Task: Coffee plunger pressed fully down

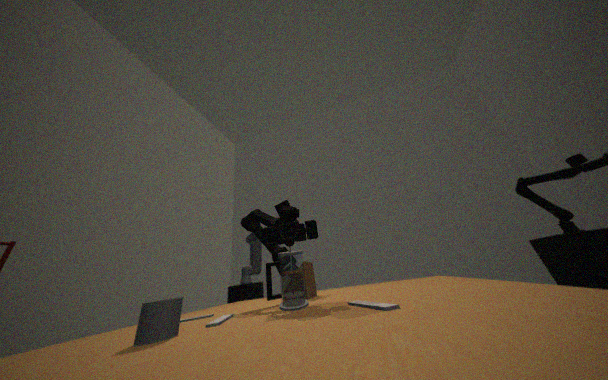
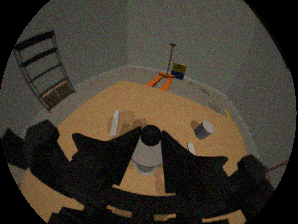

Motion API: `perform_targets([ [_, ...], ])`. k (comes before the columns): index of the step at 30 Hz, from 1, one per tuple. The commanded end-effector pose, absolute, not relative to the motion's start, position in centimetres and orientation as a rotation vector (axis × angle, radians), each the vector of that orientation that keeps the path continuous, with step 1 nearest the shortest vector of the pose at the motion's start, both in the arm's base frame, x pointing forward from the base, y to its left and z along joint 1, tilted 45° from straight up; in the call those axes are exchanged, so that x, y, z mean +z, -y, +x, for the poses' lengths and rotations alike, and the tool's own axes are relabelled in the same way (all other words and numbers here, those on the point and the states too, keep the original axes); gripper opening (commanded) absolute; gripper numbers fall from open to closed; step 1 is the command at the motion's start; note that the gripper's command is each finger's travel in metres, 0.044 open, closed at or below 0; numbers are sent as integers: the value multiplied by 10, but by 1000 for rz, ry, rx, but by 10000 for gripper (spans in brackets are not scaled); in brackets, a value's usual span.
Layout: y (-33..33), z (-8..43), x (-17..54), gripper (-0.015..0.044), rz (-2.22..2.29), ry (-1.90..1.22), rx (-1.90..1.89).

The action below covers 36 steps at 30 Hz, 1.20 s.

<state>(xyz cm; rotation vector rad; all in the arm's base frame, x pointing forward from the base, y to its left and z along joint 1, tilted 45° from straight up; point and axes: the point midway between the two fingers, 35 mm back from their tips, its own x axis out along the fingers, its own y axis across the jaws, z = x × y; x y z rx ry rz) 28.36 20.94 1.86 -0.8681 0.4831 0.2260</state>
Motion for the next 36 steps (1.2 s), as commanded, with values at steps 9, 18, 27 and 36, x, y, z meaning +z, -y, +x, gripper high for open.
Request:
perform_targets([
  [9,-209,284,19,129,-868,-483,226],
  [18,-209,284,19,365,-868,-483,226],
  [27,-216,279,26,440,-868,-488,226],
  [36,-244,243,86,440,-879,-494,217],
])
